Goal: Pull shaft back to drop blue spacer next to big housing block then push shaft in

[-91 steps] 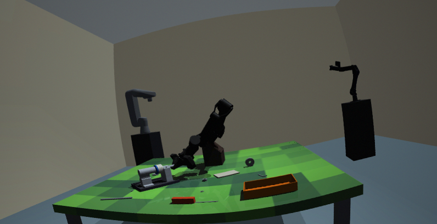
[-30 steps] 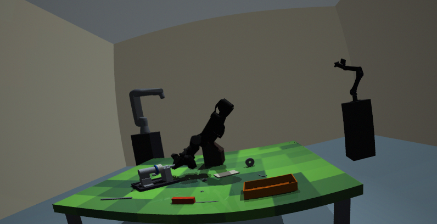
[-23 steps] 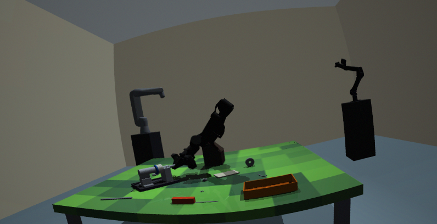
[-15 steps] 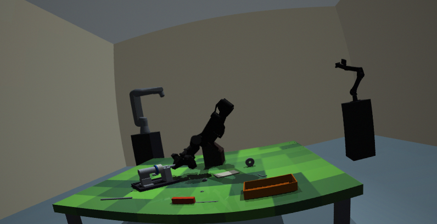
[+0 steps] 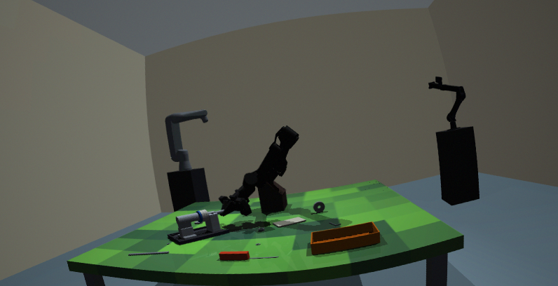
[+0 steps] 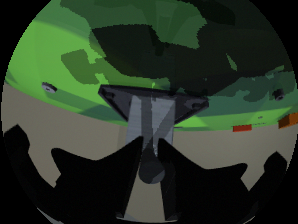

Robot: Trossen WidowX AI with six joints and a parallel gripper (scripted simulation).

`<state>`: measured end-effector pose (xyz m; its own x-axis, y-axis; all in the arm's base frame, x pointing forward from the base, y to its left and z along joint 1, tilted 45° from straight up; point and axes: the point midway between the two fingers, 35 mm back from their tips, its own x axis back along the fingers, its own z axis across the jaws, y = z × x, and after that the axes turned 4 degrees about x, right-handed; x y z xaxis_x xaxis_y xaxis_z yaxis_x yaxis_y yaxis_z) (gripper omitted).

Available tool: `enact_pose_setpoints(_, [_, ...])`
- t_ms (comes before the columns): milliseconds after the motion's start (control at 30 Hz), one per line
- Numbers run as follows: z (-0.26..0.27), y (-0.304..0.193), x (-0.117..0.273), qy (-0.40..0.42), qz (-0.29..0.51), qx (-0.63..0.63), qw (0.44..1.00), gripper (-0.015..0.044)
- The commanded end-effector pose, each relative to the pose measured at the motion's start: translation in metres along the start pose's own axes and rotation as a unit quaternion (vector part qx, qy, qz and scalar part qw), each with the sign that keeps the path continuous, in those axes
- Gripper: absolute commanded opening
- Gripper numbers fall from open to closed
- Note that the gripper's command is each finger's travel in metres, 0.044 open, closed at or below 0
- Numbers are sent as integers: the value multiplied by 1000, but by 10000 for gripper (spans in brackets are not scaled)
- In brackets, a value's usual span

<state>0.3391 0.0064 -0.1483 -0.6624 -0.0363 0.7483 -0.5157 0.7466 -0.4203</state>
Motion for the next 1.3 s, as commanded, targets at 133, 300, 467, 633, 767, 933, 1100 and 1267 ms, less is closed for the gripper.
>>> enact_pose_setpoints(133, [-1,0,1,-1,-1,-2,1000,0])
enact_pose_setpoints(300, [-1,1,1,-1,-1,-2,1000,0])
enact_pose_setpoints(467, [-1,1,2,-1,-1,-2,1000,0])
enact_pose_setpoints(633, [-1,1,2,-1,-1,-2,1000,0])
enact_pose_setpoints(767, [-1,1,2,-1,-1,-2,1000,0])
enact_pose_setpoints(933, [-1,2,3,-1,-1,-2,1000,0])
enact_pose_setpoints(1100, [-1,2,3,-1,-1,-2,1000,0])
enact_pose_setpoints(1267, [-1,2,4,-1,-1,-2,1000,0])
